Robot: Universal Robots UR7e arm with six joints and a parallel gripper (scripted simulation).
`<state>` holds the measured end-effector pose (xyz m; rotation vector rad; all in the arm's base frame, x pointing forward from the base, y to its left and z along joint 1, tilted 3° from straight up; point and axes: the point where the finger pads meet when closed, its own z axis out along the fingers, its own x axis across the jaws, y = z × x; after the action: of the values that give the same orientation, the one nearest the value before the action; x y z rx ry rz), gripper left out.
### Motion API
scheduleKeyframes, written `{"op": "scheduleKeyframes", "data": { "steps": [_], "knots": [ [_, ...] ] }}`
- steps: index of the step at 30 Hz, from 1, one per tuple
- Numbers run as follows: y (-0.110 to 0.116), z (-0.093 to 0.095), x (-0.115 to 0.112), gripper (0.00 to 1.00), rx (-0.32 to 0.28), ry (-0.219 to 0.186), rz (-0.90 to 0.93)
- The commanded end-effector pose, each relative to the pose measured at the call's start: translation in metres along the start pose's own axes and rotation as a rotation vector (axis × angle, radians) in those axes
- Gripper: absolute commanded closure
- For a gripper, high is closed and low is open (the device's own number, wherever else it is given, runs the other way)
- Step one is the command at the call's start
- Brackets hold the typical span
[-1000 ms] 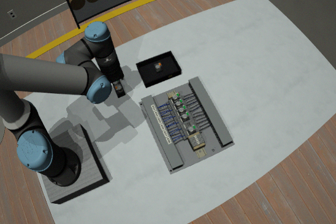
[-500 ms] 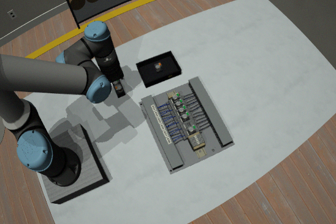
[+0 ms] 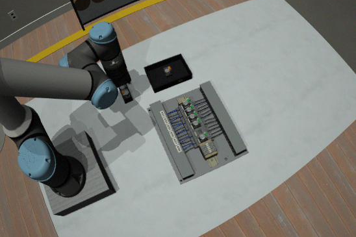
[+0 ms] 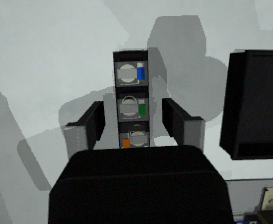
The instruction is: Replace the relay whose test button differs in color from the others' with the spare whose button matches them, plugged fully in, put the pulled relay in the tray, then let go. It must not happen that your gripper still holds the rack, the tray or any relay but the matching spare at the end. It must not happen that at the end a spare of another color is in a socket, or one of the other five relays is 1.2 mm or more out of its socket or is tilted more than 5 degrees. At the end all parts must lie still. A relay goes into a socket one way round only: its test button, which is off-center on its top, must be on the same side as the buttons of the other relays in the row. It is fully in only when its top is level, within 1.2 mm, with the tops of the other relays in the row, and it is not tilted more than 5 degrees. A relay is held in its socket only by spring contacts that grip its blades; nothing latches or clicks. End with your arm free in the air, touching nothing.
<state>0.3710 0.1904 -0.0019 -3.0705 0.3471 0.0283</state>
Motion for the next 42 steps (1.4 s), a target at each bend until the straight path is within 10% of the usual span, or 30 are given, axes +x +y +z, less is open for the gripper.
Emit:
{"op": "scheduleKeyframes", "data": {
  "steps": [1, 42],
  "knots": [
    [0.0, -0.001, 0.0, 0.0, 0.0, 0.001, 0.0],
    [0.0, 0.015, 0.0, 0.0, 0.0, 0.001, 0.0]
  ]
}}
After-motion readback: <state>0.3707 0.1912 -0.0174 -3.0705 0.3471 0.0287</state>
